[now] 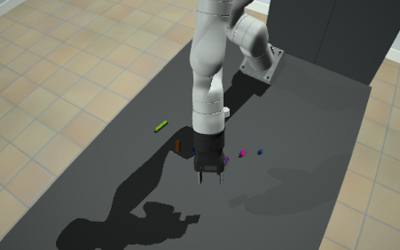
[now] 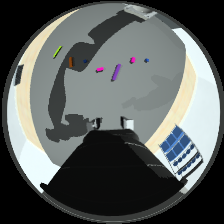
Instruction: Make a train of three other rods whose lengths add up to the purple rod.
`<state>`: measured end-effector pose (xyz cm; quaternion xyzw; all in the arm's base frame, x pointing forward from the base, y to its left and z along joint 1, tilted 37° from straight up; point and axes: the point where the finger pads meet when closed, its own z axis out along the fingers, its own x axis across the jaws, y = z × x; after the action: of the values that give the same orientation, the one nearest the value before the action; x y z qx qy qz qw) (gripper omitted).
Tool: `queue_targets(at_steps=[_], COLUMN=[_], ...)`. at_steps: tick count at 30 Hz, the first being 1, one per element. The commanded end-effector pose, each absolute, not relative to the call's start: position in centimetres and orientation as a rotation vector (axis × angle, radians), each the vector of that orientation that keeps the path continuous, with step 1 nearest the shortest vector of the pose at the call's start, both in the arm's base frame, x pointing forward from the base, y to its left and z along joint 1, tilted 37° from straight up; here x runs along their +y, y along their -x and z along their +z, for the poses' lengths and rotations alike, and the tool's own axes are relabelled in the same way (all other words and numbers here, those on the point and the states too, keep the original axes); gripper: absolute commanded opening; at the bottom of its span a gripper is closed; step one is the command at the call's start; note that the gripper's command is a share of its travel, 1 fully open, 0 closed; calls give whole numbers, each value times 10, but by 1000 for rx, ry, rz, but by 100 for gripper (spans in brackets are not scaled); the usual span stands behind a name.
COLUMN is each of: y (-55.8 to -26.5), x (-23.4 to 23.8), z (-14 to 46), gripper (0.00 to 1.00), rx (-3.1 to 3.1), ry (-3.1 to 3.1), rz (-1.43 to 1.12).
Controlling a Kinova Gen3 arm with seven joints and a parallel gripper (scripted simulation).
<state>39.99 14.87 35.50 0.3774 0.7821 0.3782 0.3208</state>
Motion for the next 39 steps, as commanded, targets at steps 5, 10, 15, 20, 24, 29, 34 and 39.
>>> queue_targets(at_steps=[5,10,15,20,24,29,34,39], y=[-400,-392,-385,-380,-374,-367,-360,-352], x=[142,147,150,153,157,161,164,171], z=[354,344,332,325,318,307,296,288], gripper=[100,100,100,100,100,100,100,100], rx=[2058,2094,2130,2153,2176,2210,2241,2271], ry=[-1008,-990,-978,-965,-950,-933,-918,-894], rz=[949,900,844,809,774,719,663,613])
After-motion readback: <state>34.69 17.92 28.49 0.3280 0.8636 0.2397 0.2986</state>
